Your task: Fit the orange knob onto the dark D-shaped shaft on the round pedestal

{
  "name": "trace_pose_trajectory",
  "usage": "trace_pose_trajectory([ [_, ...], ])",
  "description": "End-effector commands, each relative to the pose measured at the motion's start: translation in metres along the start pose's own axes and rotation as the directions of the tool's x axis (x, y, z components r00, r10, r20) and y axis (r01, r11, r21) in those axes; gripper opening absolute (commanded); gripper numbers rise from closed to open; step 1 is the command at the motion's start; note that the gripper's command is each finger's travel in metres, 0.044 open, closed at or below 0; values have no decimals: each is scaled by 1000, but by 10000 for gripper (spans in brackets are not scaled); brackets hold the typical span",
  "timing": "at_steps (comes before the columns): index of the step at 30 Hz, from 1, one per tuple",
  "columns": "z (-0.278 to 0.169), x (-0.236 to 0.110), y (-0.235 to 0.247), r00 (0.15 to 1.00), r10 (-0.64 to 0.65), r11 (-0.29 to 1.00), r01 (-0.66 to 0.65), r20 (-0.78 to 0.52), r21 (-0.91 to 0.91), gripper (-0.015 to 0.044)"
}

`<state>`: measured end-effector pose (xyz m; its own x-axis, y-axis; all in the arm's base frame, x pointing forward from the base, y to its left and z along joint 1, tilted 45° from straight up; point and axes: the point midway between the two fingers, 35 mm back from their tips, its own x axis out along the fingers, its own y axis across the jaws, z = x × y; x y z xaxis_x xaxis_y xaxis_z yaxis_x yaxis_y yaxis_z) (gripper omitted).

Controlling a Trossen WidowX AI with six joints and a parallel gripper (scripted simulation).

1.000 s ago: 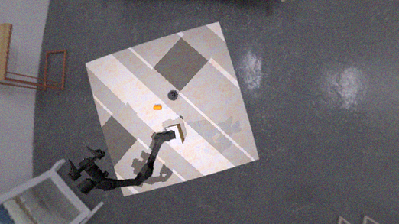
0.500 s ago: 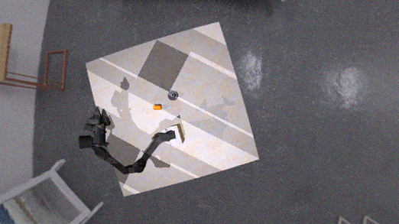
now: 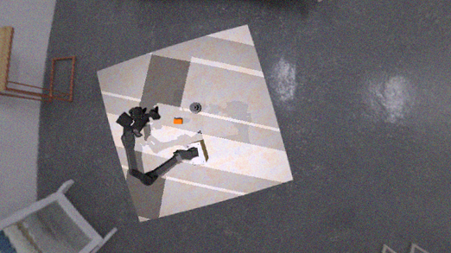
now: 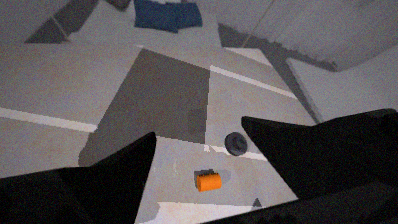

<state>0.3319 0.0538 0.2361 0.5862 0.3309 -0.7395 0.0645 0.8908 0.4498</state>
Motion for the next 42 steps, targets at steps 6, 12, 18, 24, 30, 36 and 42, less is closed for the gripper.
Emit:
trace_pose_trajectory([
  [6, -102, 81, -39, 894, 120, 621, 271, -432, 735, 440],
  [12, -166, 100, -50, 757, 245, 112, 599, -606, 793, 440],
  [18, -188, 103, -53, 701, 296, -84, 696, -649, 713, 440],
  [24, -188, 103, -53, 701, 296, -84, 696, -649, 713, 440],
  [30, -201, 117, -49, 701, 296, -84, 696, -649, 713, 440],
  [36, -205, 121, -47, 700, 296, -84, 696, -649, 713, 440],
  [42, -211, 128, -44, 701, 296, -84, 696, -649, 713, 440],
])
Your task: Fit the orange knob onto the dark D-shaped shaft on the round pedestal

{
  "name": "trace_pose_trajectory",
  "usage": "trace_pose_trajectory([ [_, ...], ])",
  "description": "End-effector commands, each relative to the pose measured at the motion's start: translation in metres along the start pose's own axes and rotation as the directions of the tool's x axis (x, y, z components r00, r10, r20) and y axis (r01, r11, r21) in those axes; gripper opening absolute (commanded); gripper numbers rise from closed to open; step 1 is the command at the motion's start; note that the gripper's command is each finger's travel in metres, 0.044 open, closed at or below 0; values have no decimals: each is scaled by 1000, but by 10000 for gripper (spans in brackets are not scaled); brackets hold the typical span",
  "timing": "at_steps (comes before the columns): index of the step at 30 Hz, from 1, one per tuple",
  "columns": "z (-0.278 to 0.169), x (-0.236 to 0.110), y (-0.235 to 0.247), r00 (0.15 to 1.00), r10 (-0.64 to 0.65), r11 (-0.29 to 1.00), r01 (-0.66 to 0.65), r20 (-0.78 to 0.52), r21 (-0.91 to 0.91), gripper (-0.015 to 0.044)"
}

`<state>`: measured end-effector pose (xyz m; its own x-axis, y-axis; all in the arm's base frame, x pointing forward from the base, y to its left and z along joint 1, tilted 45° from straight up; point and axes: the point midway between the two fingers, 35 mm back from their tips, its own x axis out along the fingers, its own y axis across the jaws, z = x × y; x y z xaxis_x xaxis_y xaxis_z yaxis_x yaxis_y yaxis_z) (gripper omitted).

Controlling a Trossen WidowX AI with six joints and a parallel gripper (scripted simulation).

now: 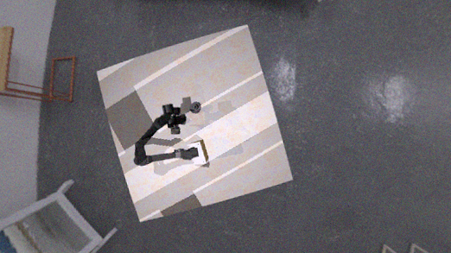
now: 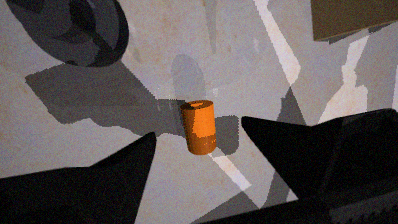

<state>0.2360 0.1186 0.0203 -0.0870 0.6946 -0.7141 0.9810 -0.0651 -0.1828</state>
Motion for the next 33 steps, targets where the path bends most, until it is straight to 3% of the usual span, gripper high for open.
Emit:
trace_pose_trajectory([
  [1, 1, 8, -1, 1000, -8, 1000, 8, -3, 10, 440],
  [24, 1, 41, -3, 1000, -9, 1000, 10, -6, 10, 440],
  [31, 1, 41, -3, 1000, -9, 1000, 10, -6, 10, 256],
  [33, 1, 41, -3, 1000, -9, 1000, 10, -6, 10, 240],
])
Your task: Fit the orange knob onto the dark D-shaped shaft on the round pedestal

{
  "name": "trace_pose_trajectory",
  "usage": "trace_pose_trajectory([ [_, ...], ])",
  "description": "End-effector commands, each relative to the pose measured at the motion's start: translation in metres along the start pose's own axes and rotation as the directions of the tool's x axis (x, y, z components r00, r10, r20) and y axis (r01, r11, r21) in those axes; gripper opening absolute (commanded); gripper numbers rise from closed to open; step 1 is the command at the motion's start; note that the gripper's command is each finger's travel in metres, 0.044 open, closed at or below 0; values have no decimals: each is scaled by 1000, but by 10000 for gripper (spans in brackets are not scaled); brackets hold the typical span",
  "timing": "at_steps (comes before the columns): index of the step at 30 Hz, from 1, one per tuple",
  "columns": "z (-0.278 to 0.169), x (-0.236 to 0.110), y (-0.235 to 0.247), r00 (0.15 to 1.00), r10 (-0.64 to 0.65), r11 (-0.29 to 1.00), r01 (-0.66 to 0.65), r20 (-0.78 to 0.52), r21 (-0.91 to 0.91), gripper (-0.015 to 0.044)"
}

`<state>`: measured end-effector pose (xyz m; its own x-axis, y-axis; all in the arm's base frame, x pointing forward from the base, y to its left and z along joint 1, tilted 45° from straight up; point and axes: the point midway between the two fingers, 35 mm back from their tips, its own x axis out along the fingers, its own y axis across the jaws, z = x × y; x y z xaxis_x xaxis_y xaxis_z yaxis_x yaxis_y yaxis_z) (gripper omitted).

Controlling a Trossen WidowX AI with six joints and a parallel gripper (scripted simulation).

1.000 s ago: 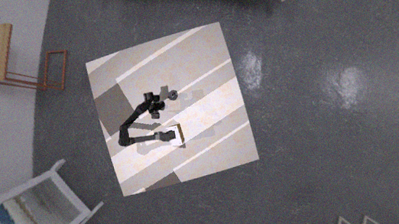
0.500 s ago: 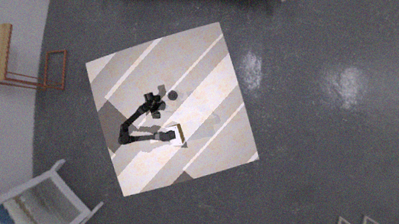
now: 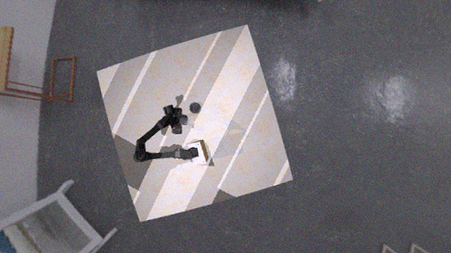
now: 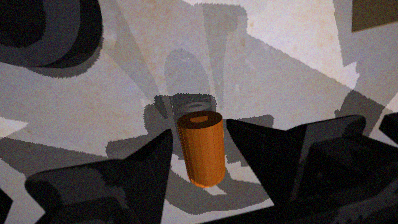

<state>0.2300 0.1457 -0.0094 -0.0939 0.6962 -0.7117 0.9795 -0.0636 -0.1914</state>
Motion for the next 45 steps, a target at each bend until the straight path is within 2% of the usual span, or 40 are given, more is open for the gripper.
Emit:
trace_pose_trajectory([
  [1, 0, 1, 0, 1000, -2, 1000, 2, -4, 5, 240],
  [6, 0, 1, 0, 1000, -2, 1000, 2, -4, 5, 240],
  [15, 0, 1, 0, 1000, -2, 1000, 2, -4, 5, 181],
  [19, -1, 0, 0, 1000, -2, 1000, 2, 7, 3, 181],
  [32, -11, -8, 0, 978, -1, 1000, 1, 208, 0, 181],
  [45, -22, -14, 0, 920, -1, 1000, 2, 391, 0, 181],
])
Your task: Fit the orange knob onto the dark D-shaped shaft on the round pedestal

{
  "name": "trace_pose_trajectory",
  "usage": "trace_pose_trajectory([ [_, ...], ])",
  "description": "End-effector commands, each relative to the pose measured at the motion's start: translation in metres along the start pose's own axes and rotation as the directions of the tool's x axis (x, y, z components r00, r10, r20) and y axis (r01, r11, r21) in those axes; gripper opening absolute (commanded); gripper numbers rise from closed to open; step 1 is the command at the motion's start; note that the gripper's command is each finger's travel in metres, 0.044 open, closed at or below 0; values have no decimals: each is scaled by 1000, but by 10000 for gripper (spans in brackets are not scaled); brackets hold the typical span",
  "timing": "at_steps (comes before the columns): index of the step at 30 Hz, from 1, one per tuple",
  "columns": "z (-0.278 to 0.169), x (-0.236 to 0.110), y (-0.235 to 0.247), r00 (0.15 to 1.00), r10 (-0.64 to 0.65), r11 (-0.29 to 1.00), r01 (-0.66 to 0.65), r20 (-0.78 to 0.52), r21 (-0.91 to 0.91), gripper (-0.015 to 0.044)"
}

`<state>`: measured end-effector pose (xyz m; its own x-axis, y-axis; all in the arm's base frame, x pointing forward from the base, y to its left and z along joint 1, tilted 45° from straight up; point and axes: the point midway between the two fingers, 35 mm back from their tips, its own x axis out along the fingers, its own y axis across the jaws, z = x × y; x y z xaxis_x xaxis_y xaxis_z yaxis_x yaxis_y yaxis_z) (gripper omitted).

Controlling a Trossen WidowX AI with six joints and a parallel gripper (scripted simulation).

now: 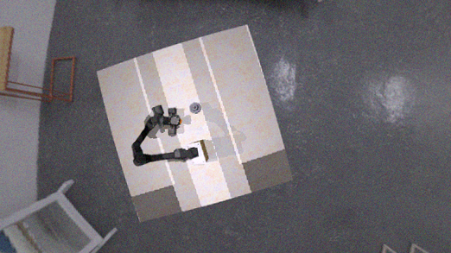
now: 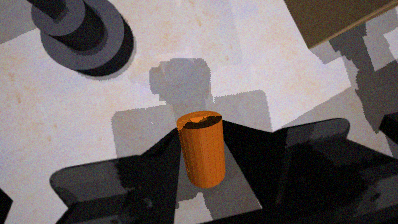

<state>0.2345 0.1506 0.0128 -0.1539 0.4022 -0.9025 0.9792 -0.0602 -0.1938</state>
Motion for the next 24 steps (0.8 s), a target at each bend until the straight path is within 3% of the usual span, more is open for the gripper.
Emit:
trace_pose_trajectory([
  [1, -3, -3, 0, 998, 2, 1000, -2, 61, 1, 181],
  [24, -26, -17, 0, 897, 1, 1000, -1, 442, 0, 181],
])
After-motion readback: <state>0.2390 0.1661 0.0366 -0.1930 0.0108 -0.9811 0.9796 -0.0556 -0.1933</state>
